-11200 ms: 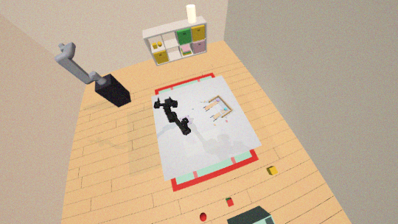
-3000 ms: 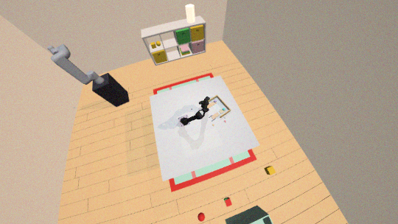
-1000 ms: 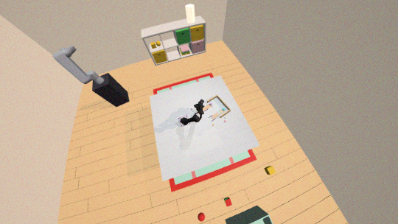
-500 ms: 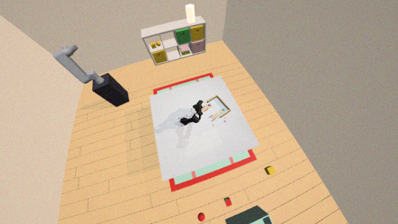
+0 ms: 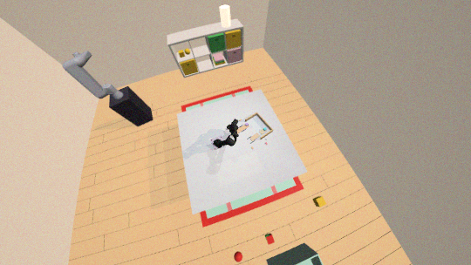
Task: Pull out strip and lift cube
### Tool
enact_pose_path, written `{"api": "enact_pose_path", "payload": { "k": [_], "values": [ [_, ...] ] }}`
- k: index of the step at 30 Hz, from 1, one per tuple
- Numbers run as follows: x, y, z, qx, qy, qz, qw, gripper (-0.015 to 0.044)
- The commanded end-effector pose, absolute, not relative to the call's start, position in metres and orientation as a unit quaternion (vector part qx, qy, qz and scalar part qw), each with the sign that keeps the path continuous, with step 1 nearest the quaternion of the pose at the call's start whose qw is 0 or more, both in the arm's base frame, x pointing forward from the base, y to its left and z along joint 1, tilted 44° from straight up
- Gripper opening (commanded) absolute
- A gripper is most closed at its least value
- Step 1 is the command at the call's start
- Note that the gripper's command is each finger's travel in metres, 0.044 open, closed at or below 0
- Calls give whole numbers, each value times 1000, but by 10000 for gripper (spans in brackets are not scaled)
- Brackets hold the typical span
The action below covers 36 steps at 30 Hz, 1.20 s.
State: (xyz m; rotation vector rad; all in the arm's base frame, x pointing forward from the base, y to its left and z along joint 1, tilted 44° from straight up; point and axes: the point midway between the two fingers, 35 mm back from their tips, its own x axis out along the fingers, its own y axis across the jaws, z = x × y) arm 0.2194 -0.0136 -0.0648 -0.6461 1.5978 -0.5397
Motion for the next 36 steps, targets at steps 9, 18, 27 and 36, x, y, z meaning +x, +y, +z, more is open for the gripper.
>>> {"api": "enact_pose_path", "payload": {
  "k": [9, 18, 27, 36],
  "values": [
    [193, -18, -64, -281, 705, -236, 607, 0],
    [183, -18, -63, -281, 705, -236, 607, 0],
    [183, -18, -63, -281, 705, -236, 607, 0],
    [183, -18, -63, -281, 705, -236, 607, 0]
  ]
}}
